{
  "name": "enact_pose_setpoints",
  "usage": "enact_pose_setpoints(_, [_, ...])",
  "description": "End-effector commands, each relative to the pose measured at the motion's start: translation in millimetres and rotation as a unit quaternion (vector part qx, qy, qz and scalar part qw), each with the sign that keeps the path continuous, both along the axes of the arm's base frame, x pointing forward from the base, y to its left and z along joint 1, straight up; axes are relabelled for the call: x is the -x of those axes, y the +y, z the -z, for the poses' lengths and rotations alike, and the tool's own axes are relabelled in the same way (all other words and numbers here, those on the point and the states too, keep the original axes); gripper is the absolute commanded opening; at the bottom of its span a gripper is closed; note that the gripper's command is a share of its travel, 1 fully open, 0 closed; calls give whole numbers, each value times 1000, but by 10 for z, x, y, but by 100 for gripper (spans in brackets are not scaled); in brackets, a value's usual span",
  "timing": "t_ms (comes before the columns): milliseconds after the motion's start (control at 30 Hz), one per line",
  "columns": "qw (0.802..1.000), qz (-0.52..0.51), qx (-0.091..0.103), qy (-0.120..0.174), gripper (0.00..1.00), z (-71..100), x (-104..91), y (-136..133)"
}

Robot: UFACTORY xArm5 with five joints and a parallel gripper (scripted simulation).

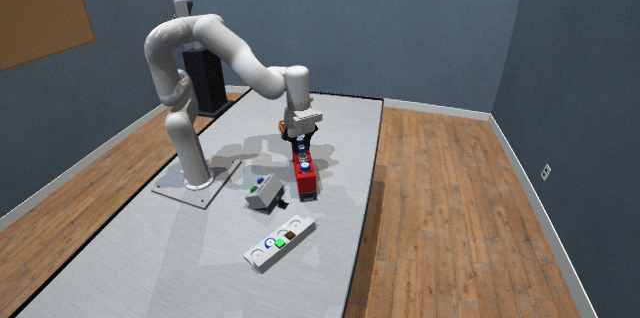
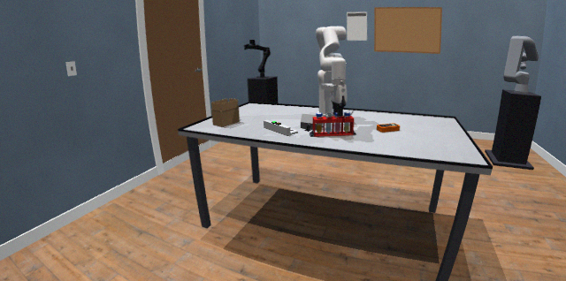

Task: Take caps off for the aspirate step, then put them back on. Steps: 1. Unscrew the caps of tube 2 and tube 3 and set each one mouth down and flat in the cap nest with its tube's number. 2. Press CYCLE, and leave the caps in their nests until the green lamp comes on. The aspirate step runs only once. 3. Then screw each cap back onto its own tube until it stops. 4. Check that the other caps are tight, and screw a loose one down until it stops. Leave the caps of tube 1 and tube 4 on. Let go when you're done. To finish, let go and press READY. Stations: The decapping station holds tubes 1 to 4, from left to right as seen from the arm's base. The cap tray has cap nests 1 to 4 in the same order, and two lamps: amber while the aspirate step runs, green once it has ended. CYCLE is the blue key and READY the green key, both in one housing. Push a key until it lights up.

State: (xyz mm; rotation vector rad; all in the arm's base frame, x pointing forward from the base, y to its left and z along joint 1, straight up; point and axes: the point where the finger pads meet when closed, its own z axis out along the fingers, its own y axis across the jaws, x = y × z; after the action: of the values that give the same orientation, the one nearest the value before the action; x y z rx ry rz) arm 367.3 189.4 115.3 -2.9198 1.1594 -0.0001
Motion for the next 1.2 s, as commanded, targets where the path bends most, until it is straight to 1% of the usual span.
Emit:
enact_pose_setpoints(0, [1000,-2,-1,-2,0,-14,-11,6])
enact_pose_setpoints(367, [1000,-1,-1,-2,0,-14,-11,6])
enact_pose_setpoints(433, [999,48,-1,-2,0,-13,-11,6])
enact_pose_setpoints(500, [999,48,-1,-2,0,-13,-11,6])
enact_pose_setpoints(667, [985,172,-1,-2,0,-11,-12,5])
enact_pose_setpoints(767, [969,246,-1,-1,0,-10,-11,6])
enact_pose_setpoints(867, [948,318,-1,-1,0,-9,-11,6])
enact_pose_setpoints(1167, [947,322,-1,-1,0,-9,-12,5])
